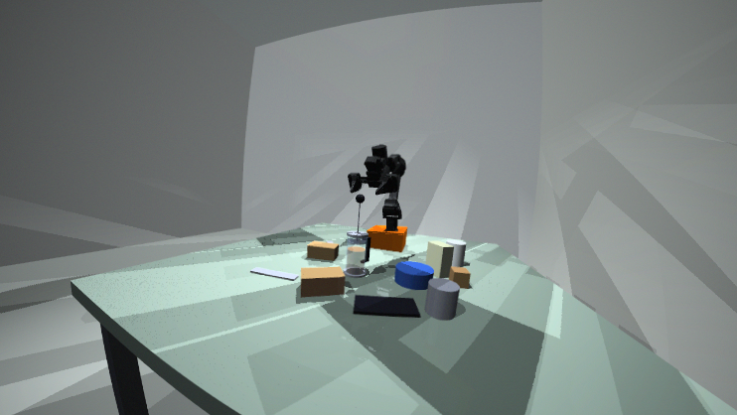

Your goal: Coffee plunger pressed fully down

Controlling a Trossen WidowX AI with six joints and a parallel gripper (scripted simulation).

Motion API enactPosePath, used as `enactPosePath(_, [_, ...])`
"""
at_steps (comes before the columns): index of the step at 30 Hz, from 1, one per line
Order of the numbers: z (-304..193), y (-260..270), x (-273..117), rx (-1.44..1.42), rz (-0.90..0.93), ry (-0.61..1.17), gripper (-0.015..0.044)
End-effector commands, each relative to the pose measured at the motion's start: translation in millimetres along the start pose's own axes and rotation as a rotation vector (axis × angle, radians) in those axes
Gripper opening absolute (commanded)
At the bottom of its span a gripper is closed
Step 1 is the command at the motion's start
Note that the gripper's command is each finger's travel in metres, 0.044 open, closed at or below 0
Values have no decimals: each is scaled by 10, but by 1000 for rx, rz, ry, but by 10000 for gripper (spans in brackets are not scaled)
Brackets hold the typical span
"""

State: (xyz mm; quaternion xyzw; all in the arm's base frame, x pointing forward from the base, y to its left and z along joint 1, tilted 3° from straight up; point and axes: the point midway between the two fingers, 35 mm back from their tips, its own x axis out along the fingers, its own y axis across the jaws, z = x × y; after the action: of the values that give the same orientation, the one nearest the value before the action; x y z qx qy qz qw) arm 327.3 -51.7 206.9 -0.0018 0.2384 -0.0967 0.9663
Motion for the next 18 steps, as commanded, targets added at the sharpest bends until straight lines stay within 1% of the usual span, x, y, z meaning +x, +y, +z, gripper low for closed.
enactPosePath(1, [-19, 2, 78, 1, 0, 6, 440])
enactPosePath(17, [-36, 2, 304, 0, 0, 4, 440])
enactPosePath(18, [-36, 2, 304, 0, 0, 4, 414])
